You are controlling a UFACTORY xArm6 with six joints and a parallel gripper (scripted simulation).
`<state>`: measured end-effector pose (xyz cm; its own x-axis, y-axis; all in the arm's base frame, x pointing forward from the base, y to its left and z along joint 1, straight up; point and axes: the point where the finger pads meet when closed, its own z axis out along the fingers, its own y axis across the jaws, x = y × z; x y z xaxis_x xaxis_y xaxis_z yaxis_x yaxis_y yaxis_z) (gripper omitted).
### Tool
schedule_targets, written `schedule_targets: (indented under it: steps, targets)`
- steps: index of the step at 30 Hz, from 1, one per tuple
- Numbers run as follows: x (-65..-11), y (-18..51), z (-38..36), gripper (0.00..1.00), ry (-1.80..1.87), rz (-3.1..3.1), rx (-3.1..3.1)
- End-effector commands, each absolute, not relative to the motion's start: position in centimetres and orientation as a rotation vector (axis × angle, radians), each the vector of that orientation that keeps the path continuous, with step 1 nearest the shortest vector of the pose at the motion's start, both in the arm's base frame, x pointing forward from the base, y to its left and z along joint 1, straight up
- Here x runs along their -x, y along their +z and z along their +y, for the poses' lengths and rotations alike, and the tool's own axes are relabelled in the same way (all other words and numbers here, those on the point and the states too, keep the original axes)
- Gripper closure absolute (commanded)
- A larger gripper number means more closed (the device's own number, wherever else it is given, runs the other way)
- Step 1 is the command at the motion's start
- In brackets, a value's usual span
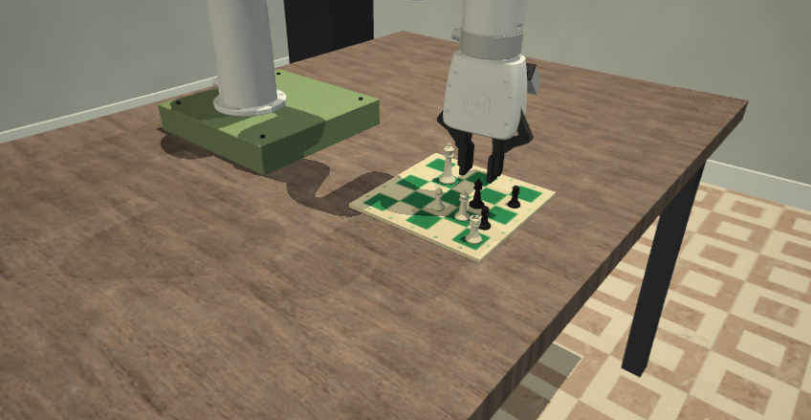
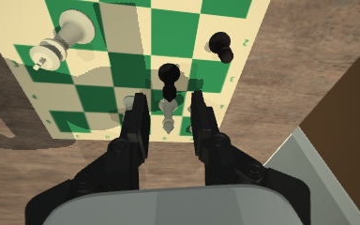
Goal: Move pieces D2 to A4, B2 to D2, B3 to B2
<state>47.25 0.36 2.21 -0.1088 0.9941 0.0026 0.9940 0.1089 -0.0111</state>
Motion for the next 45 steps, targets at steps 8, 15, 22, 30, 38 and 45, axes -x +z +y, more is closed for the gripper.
schedule_targets:
  steps: [8, 15, 22, 30, 38, 45]
  targets:
    - [-47.4, 2.4, 0.4, 0.63, 0.006, -2.335, 2.093]
    - [-47.4, 2.2, 0.4, 0.63, 0.006, -2.335, 2.093]
    - [-47.4, 1.4, 0.4, 0.63, 0.006, -2.335, 2.093]
    - [-47.4, -0.4, 0.4, 0.63, 0.006, -2.335, 2.093]
    - [-47.4, -1.2, 0.4, 0.63, 0.006, -2.335, 2.093]
    - [-47.4, -1.4, 0.4, 0.63, 0.006, -2.335, 2.093]
